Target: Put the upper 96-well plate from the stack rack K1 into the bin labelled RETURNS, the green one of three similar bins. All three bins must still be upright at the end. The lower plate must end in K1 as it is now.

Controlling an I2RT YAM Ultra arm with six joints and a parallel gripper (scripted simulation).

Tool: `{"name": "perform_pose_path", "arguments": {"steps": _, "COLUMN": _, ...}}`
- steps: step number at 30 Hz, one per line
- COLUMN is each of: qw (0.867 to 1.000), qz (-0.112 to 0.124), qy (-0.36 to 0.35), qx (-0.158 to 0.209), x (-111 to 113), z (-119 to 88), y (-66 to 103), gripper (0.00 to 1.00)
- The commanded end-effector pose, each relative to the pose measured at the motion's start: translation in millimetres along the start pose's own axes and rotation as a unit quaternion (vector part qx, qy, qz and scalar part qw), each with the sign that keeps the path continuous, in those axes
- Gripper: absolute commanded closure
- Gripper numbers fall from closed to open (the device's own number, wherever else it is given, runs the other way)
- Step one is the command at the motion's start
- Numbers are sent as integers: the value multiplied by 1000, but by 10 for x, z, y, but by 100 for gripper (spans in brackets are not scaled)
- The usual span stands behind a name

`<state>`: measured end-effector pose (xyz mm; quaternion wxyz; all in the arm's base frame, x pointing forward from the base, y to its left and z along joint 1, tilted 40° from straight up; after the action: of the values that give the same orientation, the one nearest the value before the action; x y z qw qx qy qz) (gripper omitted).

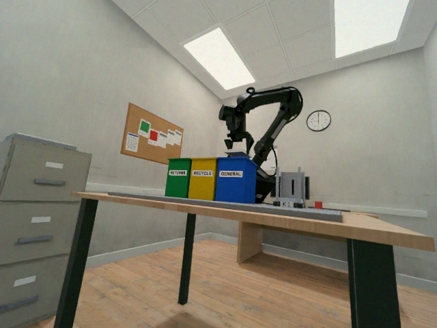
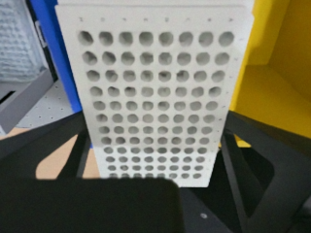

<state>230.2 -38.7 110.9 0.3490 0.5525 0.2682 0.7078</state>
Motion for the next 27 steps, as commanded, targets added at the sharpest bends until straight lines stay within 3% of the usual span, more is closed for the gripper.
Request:
{"name": "perform_pose_path", "arguments": {"steps": 1, "qw": 999, "qz": -22, "qy": 24, "qx": -23, "x": -198, "z": 141, "y": 135, "gripper": 100}}
{"name": "perform_pose_path", "arguments": {"steps": 26, "qw": 999, "qz": -23, "qy": 24, "qx": -23, "x": -913, "z": 164, "y": 153, "gripper": 100}}
{"name": "perform_pose_path", "arguments": {"steps": 27, "qw": 1000, "qz": -12, "qy": 16, "qx": -20, "x": -900, "z": 144, "y": 151, "gripper": 100}}
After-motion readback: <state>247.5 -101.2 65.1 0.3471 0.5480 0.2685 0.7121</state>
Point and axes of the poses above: the point where the finger pads meet when closed, its own y axis back along the fingers, its own x axis across the jaws, z = x × y, the point moved 3 cm from there along y, back along the fingers, and after that the axes turned 2 degrees about y, right-handed, at the moved point
